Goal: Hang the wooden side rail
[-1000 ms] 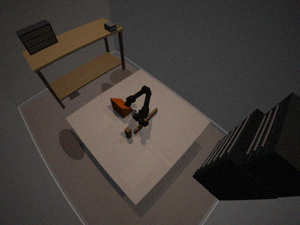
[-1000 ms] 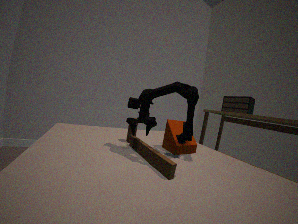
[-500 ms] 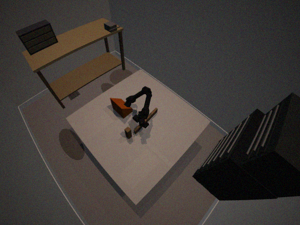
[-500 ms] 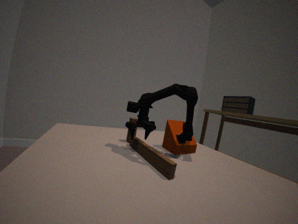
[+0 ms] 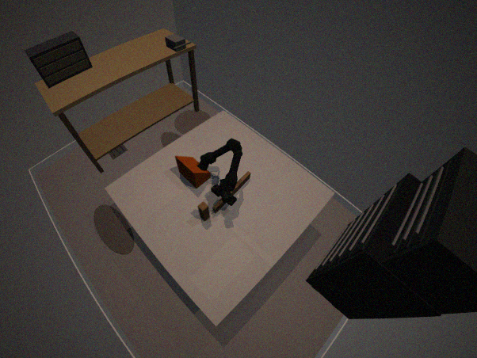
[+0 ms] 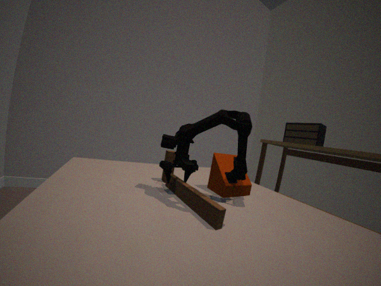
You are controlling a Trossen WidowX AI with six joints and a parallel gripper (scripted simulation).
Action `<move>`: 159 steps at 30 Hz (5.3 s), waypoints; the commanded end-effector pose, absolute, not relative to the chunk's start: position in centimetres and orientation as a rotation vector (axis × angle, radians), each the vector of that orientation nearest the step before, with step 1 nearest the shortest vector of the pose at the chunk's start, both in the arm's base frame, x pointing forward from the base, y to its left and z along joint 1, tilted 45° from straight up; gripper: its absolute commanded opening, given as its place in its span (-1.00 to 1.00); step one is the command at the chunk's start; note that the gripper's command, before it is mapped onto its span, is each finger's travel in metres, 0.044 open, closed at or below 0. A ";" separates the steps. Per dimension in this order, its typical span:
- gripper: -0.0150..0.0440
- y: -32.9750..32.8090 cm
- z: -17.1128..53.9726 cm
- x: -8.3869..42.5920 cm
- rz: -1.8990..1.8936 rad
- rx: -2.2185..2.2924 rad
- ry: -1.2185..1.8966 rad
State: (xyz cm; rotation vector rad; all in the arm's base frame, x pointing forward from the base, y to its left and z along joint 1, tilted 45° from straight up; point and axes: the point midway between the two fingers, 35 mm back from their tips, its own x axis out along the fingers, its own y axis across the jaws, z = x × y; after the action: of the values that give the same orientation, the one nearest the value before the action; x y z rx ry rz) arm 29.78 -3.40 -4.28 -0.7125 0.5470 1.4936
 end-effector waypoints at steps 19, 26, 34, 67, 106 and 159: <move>0.91 -1.2 -6.5 29.4 1.495 -0.693 0.549; 0.29 -1.2 -6.5 29.4 1.495 -0.693 0.549; -0.16 -1.2 -6.5 29.4 1.495 -0.693 0.549; -0.49 -1.1 -6.4 29.4 1.439 -0.577 0.652; -0.49 -1.2 -6.5 28.5 1.436 -0.580 0.648; -0.49 -1.8 -5.9 28.5 1.439 -0.577 0.653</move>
State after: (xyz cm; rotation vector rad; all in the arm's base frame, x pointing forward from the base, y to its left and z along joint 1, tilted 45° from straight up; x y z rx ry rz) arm 28.17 -1.35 -6.16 -0.5653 0.6587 1.4502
